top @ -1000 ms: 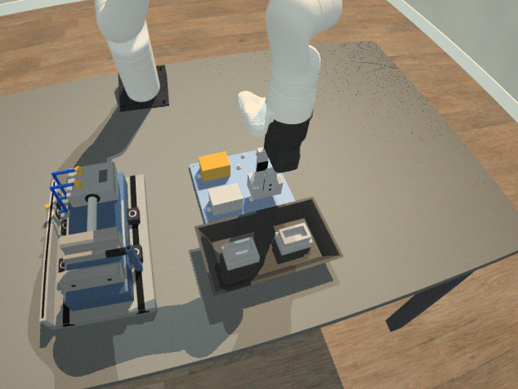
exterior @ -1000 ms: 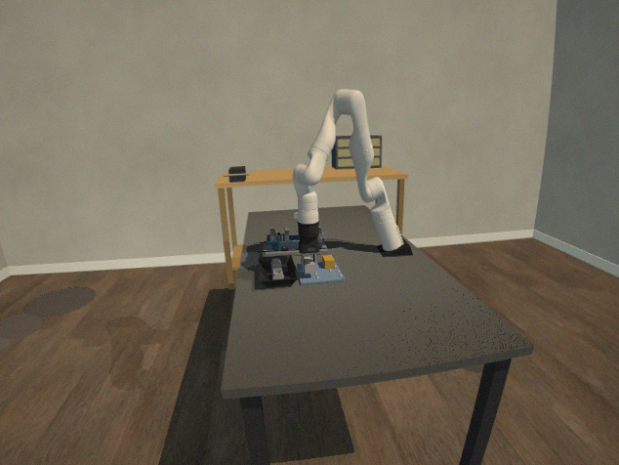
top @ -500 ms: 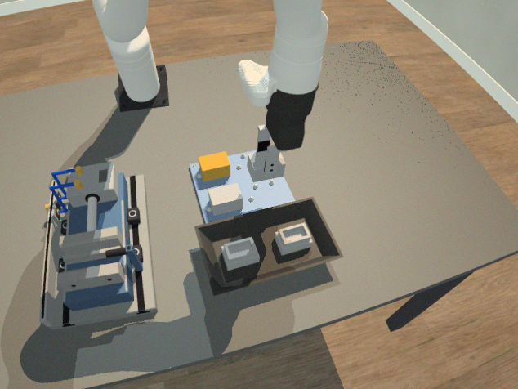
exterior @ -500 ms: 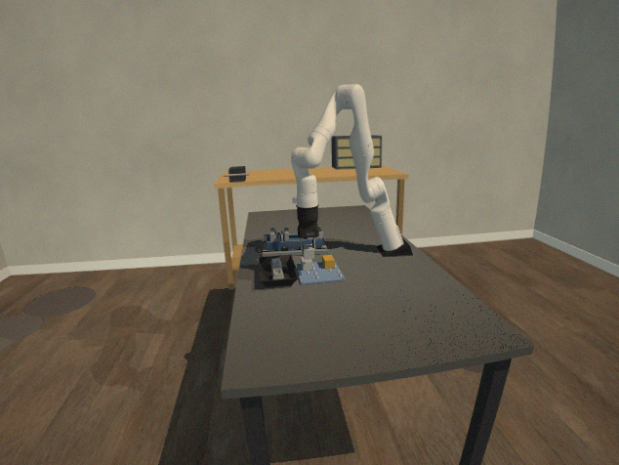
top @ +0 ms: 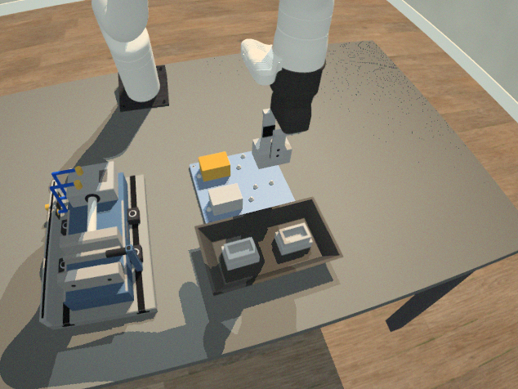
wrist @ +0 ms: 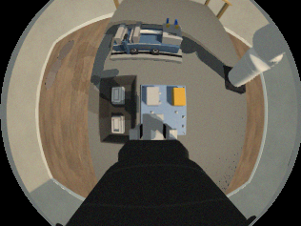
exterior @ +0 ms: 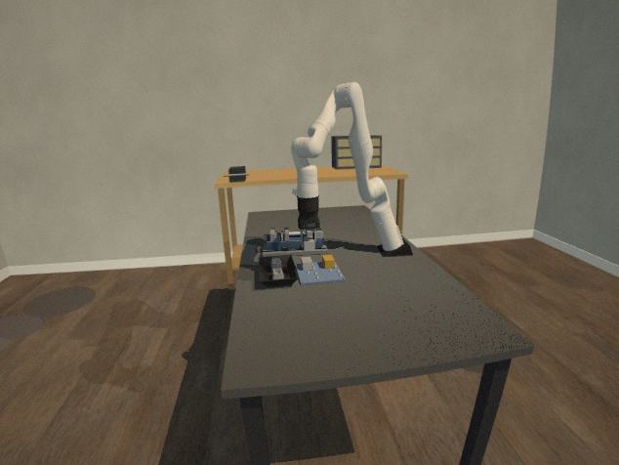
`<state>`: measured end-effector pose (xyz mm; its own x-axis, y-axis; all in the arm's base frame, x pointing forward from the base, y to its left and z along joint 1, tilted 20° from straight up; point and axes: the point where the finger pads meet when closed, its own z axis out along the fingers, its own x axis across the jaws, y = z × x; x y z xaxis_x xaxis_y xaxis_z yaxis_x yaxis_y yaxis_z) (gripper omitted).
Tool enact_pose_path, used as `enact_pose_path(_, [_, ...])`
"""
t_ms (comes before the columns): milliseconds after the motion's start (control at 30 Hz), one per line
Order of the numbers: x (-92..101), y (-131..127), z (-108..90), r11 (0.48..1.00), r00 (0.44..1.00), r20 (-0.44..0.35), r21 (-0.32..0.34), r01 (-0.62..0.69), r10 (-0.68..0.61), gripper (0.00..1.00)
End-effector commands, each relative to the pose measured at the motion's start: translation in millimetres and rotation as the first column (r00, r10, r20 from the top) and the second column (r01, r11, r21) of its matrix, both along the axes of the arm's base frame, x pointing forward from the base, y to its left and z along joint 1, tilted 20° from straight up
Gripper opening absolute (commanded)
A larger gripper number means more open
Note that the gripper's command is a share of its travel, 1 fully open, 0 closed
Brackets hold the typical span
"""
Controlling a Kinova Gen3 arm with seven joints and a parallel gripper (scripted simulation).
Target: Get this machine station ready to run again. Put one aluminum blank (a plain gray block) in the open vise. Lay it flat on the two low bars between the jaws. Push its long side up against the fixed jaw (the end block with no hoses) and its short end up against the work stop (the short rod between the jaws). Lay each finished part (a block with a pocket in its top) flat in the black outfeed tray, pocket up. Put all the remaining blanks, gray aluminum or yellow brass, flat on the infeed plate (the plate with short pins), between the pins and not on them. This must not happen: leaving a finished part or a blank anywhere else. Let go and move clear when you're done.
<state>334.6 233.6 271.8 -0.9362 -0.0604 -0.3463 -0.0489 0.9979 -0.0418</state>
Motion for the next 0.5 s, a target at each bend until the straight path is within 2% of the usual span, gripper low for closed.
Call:
enact_pose_path(0, [-1.4, 2.5, 1.4, 1.0, 1.0, -0.001, 0.006, -0.006, 0.006, 0.0])
enact_pose_path(233, [-0.4, -0.6, 1.8, 1.0, 1.0, -0.001, 0.006, -0.006, 0.006, 0.0])
enact_pose_path(467, [5.4, -18.4, 4.2, 1.0, 1.0, -0.001, 0.007, -0.002, 0.002, 0.0])
